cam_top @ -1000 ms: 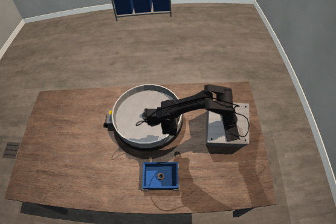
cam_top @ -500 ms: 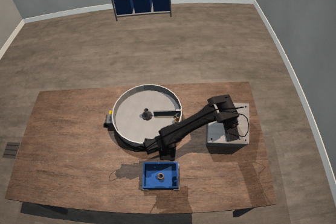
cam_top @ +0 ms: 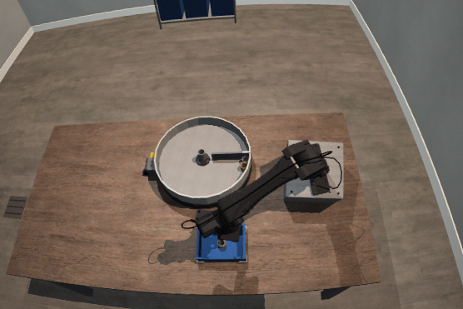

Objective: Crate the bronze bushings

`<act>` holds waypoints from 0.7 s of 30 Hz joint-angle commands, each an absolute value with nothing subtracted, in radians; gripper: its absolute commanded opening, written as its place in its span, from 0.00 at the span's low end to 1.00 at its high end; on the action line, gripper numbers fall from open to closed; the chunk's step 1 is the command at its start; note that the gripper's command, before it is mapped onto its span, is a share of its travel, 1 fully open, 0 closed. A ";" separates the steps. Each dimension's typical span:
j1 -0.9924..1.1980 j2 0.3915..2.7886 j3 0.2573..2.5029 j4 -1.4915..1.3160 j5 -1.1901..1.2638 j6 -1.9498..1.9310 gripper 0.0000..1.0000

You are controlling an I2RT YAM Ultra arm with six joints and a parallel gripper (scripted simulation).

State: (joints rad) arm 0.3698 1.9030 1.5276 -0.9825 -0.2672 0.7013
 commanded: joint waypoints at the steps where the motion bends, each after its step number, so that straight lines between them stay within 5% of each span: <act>1: 0.359 1.923 1.566 -1.020 -0.247 0.734 0.00; 21: 0.373 1.928 1.576 -1.025 -0.246 0.736 0.00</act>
